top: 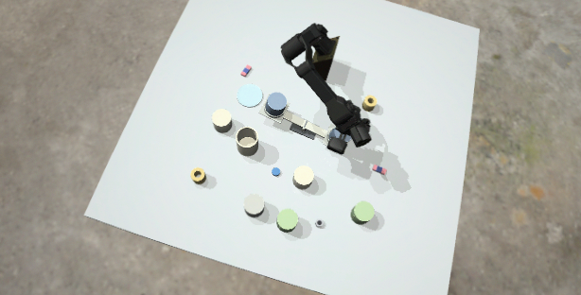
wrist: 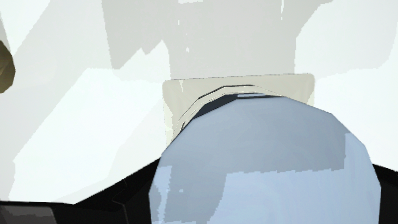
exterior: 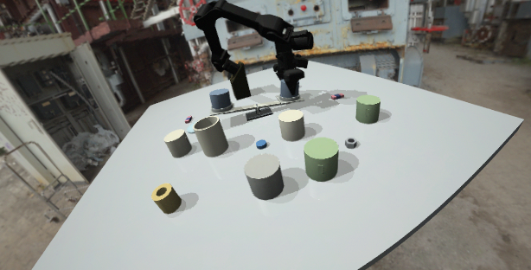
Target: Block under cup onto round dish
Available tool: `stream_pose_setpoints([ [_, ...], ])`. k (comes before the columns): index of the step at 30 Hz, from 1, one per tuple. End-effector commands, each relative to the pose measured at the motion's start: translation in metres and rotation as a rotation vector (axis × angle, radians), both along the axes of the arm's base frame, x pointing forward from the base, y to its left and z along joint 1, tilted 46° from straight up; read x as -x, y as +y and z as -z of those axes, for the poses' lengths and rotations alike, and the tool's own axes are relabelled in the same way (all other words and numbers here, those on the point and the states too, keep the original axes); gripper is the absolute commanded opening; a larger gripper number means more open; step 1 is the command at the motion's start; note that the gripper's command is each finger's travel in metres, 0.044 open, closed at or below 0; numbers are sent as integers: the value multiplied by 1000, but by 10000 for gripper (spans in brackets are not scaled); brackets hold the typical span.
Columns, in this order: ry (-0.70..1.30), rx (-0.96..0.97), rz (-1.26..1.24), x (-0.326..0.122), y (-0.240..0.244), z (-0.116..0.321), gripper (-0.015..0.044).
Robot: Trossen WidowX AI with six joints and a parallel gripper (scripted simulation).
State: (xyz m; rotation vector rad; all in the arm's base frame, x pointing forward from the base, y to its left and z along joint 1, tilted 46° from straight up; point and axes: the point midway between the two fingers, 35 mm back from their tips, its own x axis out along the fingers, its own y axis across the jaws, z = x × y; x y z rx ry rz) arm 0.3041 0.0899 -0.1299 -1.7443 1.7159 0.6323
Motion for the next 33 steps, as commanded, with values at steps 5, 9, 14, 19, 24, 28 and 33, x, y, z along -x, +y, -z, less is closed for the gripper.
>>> stream_pose_setpoints([
  [5, -8, -8, -2, -2, 10, -7, 0],
  [9, -8, -8, -3, -3, 14, -10, 0],
  [14, -8, -9, -3, -3, 19, -14, 0],
  [19, -7, -10, -3, -3, 23, -18, 0],
  [24, -7, -10, -3, -3, 28, -23, 0],
  [28, -7, -11, -3, -3, 32, -26, 0],
  [33, -7, -11, -3, -3, 36, -30, 0],
])
